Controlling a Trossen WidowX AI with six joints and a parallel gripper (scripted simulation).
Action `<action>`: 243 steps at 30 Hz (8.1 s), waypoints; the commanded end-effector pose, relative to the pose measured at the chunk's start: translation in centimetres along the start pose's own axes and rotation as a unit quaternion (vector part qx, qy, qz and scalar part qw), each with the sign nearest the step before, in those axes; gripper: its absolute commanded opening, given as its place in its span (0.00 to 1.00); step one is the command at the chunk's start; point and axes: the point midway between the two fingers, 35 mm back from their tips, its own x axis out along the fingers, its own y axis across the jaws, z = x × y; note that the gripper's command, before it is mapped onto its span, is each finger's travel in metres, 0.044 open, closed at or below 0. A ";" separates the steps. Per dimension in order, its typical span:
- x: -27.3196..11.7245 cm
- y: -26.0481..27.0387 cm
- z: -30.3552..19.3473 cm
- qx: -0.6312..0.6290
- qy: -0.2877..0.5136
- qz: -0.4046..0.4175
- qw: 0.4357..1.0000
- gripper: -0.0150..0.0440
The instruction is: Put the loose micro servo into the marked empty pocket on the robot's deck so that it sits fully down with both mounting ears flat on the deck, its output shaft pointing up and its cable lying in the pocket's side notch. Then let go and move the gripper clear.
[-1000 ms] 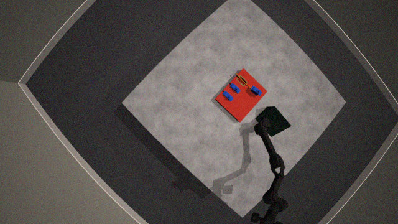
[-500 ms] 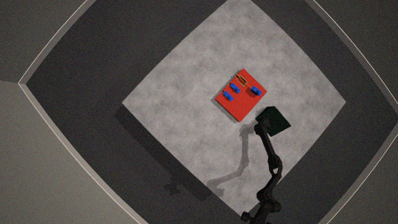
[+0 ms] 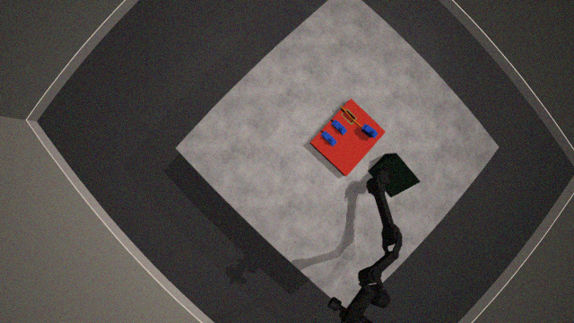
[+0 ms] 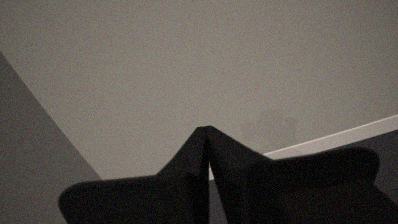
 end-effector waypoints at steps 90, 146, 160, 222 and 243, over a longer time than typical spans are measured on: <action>-44.1 -49.6 12.7 -0.034 -0.098 -0.744 0.660 0.25; -70.6 -41.1 -18.7 0.447 0.355 -0.620 0.539 0.25; -70.7 -41.9 -20.8 0.446 0.355 -0.620 0.539 0.25; -78.2 -41.3 -22.6 0.445 0.356 -0.621 0.538 0.25; -78.7 -38.8 -18.5 0.442 0.360 -0.619 0.540 0.34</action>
